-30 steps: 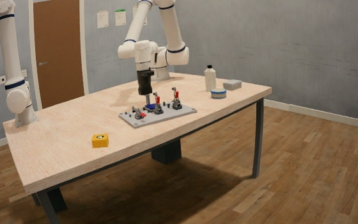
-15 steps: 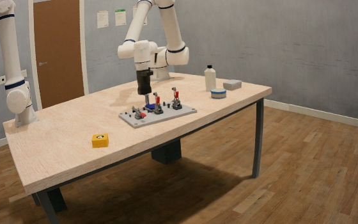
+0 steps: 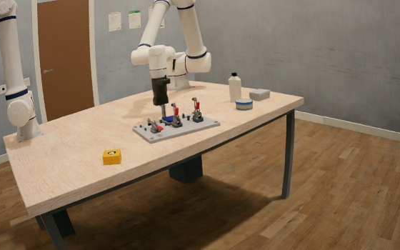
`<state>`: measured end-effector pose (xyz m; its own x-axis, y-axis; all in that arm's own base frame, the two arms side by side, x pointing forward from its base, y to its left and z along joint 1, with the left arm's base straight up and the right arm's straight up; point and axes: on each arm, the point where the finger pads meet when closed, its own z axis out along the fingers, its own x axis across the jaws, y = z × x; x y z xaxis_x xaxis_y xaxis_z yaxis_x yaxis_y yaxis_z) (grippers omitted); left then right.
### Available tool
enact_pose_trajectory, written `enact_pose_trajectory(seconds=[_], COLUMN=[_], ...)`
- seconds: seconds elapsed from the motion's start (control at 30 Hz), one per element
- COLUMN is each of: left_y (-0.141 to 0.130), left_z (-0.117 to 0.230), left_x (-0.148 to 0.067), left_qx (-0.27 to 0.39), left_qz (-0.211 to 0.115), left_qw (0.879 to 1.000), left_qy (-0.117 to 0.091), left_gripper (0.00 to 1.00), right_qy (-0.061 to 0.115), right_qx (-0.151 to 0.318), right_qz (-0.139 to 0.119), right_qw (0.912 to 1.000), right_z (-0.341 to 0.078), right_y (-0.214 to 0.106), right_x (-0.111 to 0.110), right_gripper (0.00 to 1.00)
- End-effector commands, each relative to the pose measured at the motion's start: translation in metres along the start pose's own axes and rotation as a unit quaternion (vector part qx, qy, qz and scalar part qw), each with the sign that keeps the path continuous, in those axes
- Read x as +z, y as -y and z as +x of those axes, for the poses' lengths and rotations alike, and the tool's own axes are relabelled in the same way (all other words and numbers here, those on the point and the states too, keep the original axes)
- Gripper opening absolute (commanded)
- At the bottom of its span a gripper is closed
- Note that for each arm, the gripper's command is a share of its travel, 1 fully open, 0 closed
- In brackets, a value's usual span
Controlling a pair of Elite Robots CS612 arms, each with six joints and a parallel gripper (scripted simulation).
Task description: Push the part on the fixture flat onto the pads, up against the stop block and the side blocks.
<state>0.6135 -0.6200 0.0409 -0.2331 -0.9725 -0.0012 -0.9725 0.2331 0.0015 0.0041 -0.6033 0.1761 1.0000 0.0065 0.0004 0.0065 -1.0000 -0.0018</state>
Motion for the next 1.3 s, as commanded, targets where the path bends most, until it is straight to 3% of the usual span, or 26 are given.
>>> enact_pose_trajectory(seconds=[0.0, 0.43, 1.27], left_y=[0.0, 0.0, 0.0], left_z=[0.0, 0.0, 0.0], left_x=[-0.003, -0.037, -0.041], left_qx=[0.0, 0.0, 0.0], left_qz=[0.001, 0.001, 0.001], left_qw=[1.0, 1.0, 1.0], left_qy=[-0.001, -0.001, -0.001], left_gripper=[0.0, 0.0, 0.0], right_qy=[0.0, 0.0, 0.0], right_qx=[0.0, 0.0, 0.0], right_qz=[-0.001, -0.001, -0.001], right_qw=[1.0, 1.0, 1.0], right_z=[0.0, 0.0, 0.0], right_y=[-0.001, -0.001, -0.001], right_x=[-0.001, -0.001, -0.001], right_gripper=[1.0, 1.0, 1.0])
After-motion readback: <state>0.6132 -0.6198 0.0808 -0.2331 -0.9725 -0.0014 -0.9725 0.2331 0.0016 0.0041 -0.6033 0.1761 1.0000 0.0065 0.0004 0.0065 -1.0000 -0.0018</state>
